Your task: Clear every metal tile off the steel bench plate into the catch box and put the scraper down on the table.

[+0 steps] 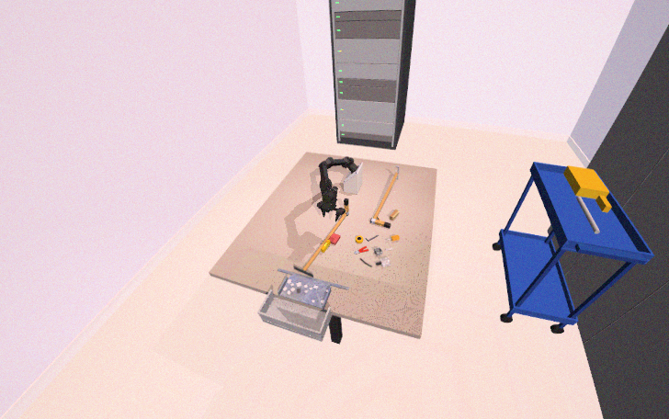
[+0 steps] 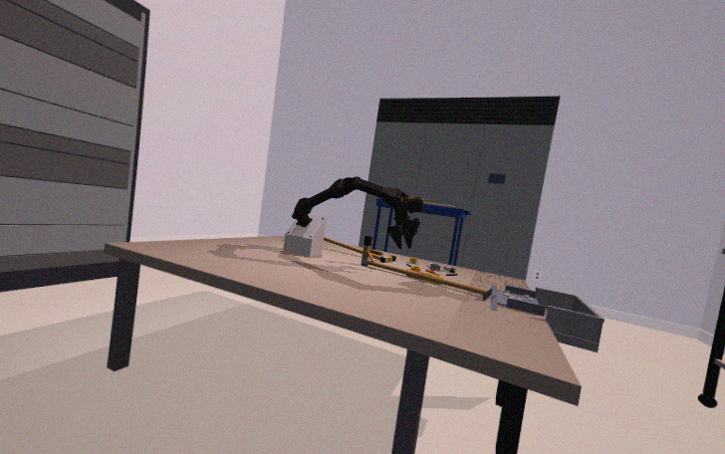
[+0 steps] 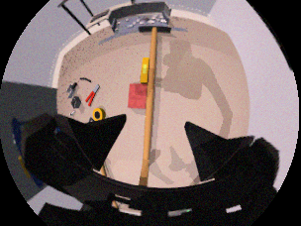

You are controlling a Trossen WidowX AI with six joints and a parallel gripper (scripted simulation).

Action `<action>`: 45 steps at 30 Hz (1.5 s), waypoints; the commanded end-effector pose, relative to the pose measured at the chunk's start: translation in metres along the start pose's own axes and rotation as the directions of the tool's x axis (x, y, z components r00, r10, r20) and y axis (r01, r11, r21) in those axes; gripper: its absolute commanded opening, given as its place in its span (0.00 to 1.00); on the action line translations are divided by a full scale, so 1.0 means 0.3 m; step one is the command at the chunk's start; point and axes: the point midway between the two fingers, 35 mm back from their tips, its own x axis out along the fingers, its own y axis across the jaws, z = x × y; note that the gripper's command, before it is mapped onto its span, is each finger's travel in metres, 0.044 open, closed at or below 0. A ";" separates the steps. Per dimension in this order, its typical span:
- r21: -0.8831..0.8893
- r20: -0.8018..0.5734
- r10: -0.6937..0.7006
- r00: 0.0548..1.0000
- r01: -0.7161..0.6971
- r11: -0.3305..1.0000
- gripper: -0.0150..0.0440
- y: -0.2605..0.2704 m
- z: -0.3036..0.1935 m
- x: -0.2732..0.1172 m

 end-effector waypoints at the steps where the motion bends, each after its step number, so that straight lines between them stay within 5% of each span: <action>1: 0.018 -0.030 0.003 1.000 -0.002 1.000 1.00 -0.014 -0.005 0.032; 9: 0.033 -0.071 0.001 0.997 0.002 0.999 1.00 -0.031 -0.021 0.076; 45: 0.000 0.042 -0.001 0.999 0.001 1.000 1.00 0.066 -0.134 -0.127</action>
